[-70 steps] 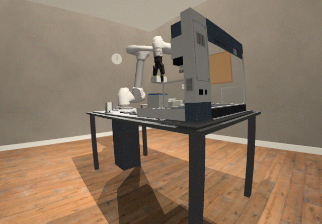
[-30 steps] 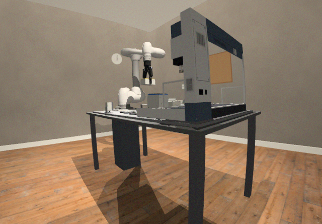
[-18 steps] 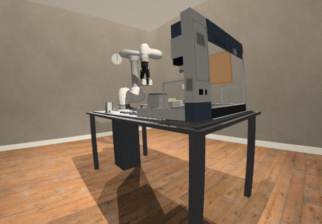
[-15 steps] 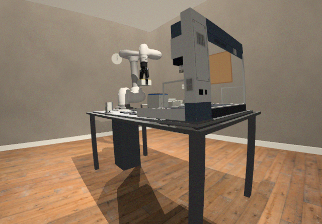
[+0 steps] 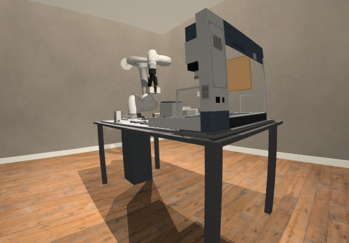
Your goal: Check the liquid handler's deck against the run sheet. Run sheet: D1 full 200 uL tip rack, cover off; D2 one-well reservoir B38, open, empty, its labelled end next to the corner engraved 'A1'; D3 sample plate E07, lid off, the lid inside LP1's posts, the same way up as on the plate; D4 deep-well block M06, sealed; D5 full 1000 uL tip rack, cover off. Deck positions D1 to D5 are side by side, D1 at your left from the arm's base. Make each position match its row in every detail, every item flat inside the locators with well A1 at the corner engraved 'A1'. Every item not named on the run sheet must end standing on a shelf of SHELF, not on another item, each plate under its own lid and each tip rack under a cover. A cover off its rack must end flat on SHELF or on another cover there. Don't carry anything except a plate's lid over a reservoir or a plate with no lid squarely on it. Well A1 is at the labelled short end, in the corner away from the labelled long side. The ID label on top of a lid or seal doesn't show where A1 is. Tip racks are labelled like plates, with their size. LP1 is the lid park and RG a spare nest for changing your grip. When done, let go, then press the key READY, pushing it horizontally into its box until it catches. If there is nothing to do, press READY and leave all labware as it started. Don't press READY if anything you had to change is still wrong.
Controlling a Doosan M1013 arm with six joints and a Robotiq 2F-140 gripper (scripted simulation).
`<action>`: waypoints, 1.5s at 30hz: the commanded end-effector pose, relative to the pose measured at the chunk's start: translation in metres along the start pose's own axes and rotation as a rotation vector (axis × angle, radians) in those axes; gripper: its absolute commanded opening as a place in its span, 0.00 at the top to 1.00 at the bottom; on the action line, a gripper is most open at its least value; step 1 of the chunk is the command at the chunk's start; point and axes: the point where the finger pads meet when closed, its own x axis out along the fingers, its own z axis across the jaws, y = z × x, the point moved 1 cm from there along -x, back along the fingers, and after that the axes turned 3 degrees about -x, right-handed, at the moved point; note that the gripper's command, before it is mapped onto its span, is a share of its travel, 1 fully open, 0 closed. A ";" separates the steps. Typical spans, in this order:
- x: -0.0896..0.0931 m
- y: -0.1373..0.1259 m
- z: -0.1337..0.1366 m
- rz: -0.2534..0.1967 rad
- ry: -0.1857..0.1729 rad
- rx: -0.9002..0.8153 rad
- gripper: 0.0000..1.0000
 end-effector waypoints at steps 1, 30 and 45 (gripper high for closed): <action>-0.001 0.001 -0.013 0.000 -0.001 0.000 0.90; -0.001 0.065 -0.063 0.001 -0.001 0.000 0.90; -0.001 0.130 -0.057 0.001 -0.001 0.000 0.90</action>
